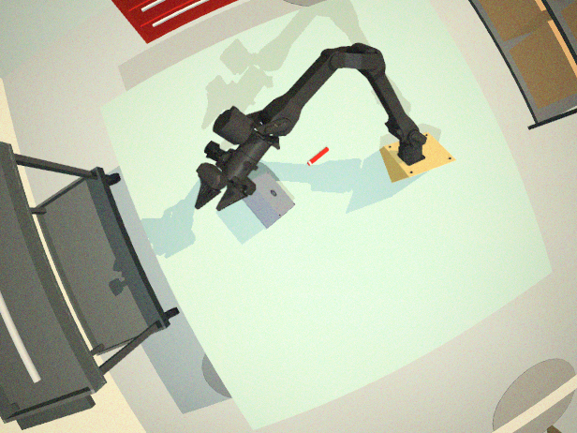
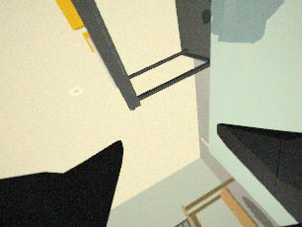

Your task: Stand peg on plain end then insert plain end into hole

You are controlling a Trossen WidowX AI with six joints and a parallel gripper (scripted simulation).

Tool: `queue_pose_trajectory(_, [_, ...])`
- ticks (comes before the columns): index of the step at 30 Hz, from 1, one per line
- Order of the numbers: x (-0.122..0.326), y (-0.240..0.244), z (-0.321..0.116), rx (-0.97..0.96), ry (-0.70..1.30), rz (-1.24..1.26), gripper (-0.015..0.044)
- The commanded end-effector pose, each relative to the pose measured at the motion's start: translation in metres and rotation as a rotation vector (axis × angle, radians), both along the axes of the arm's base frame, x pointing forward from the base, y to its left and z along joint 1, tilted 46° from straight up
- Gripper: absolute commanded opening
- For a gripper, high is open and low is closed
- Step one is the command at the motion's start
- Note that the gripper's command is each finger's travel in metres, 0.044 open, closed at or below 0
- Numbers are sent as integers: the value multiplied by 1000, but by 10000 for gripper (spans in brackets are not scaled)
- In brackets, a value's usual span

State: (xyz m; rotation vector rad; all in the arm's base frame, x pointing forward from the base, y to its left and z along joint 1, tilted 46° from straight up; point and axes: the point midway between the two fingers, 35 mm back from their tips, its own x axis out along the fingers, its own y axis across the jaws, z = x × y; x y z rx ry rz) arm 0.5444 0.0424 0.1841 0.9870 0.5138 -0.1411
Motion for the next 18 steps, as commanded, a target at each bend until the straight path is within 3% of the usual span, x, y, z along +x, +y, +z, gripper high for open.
queue_pose_trajectory(1, [-10,-9,-13,-82,50,-12,440])
queue_pose_trajectory(18, [-67,-41,-73,-445,347,14,440])
